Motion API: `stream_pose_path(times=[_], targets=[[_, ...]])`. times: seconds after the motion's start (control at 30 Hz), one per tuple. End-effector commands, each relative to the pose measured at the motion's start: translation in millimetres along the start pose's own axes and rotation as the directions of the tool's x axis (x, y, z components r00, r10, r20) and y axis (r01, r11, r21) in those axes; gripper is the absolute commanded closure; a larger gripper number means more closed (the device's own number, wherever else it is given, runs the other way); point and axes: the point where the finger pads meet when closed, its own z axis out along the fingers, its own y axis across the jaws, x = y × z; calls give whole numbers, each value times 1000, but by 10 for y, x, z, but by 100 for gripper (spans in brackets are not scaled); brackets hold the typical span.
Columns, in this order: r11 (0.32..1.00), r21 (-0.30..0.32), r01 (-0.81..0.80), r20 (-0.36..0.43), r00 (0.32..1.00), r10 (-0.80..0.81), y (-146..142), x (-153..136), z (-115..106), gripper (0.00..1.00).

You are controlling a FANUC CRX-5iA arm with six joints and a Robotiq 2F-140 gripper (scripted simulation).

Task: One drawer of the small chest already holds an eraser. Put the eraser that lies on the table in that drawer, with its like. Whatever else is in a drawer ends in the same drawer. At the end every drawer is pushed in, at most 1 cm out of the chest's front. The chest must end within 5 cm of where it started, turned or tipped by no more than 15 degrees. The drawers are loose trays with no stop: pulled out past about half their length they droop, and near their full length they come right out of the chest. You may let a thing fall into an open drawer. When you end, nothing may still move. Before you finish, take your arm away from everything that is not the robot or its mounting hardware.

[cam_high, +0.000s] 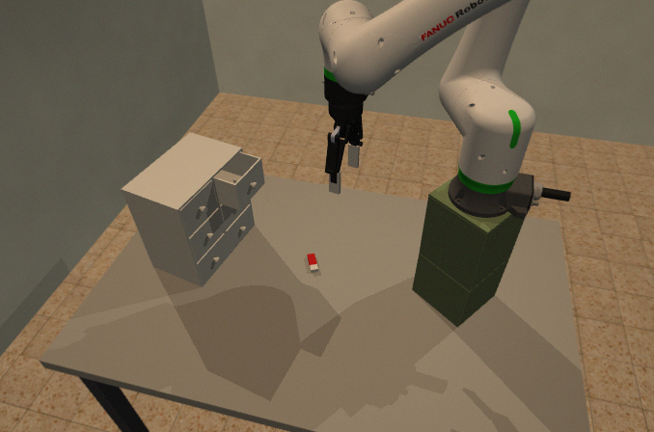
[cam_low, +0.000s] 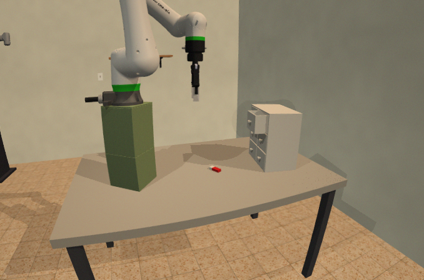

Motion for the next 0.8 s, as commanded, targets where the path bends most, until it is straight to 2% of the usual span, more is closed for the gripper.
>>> stream_pose_path(times=[0.0, 0.5, 0.63, 0.77], targets=[[1000, 0, 0, 0, 1000, 0, -1, 2, -1, 0], [1000, 0, 0, -1, 1000, 0, -1, 2, -25, 0], [1000, 0, 0, -1, 1000, 0, -1, 2, -213, 0], [1000, 0, 0, -1, 1000, 0, -1, 1, -576, 0]])
